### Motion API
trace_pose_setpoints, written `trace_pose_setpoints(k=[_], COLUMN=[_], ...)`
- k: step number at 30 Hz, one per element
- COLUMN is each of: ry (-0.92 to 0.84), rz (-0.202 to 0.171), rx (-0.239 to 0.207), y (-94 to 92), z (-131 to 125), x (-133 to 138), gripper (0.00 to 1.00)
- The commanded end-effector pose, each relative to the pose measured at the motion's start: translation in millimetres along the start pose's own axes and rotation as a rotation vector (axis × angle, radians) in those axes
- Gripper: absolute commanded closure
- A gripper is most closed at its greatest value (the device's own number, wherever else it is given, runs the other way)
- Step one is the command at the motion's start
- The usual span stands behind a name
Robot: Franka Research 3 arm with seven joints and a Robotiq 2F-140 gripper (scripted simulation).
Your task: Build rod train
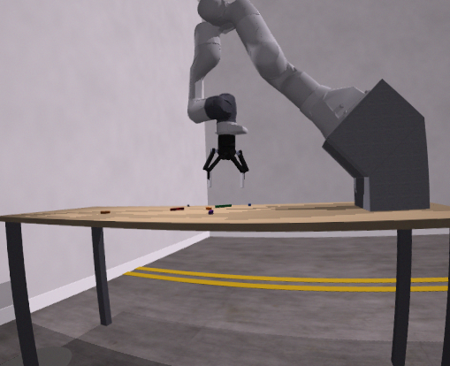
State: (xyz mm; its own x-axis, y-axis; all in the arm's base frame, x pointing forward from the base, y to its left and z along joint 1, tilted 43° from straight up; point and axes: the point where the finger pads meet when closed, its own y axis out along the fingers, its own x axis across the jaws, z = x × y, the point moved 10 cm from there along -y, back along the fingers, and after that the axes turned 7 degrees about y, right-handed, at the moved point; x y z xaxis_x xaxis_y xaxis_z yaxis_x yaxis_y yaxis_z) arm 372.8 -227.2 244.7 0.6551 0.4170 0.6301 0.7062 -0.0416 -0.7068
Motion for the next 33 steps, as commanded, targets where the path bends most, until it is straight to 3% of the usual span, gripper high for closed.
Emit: trace_pose_setpoints(k=[1,5,9,16,19,22,24,28,29,33], ry=[0.148,0.212,0.252,0.350,0.364,0.431,0.454,0.465,0.465,0.465], rz=[0.037,0.035,0.034,0.039,0.040,0.047,0.050,0.052,0.052,0.052], rx=[-0.025,-0.025,-0.024,-0.023,-0.023,-0.026,-0.028,-0.029,-0.029,-0.029], y=[1.3,8.3,11.4,13.7,13.3,8.9,6.2,4.8,4.8,4.8], z=[5.0,33.7,54.6,112.4,121.7,167.2,184.0,191.6,191.6,191.6], x=[11.7,42.6,59.9,93.1,96.8,109.8,112.5,113.3,113.3,113.3], gripper=[0.00,0.00,0.00,0.00,0.00,0.00,0.00,0.00,0.77,0.77])
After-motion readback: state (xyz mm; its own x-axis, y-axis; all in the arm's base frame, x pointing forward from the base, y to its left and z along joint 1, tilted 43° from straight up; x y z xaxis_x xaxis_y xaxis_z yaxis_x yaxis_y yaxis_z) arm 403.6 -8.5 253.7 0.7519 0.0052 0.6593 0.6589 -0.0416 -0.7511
